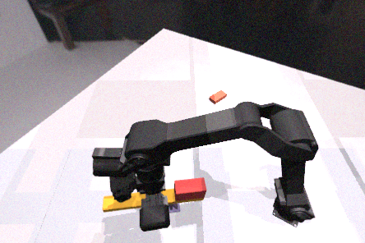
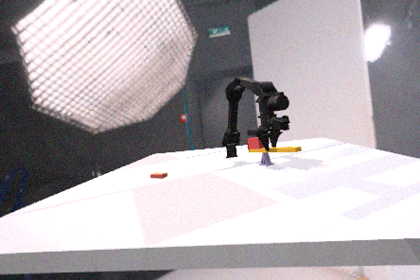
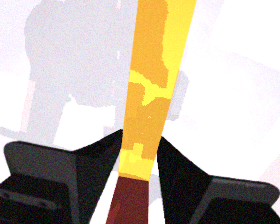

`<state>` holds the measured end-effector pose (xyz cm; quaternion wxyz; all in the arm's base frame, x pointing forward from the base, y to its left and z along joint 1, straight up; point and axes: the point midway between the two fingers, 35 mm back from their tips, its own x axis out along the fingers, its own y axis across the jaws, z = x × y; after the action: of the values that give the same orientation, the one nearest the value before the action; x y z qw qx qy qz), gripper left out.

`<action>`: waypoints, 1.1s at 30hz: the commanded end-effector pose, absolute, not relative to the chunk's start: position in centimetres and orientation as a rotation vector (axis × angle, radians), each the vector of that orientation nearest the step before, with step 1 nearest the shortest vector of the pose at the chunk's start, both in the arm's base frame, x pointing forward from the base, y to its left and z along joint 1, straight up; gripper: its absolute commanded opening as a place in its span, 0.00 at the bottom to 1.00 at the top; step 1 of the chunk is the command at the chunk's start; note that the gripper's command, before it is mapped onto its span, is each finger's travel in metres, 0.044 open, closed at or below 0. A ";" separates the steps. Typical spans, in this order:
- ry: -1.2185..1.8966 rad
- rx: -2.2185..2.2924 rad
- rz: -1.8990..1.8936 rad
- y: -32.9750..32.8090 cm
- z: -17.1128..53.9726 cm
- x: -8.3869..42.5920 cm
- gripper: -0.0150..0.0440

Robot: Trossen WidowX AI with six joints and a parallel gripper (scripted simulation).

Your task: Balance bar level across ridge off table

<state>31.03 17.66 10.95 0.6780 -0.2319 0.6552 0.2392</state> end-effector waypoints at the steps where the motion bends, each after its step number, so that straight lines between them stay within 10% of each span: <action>1: 1.468 -0.526 0.536 17.6 10.9 31.1 0.25; 33: 1.468 -0.526 0.536 17.6 10.7 31.1 0.25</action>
<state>31.00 17.62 10.71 0.6779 -0.2324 0.6552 0.2389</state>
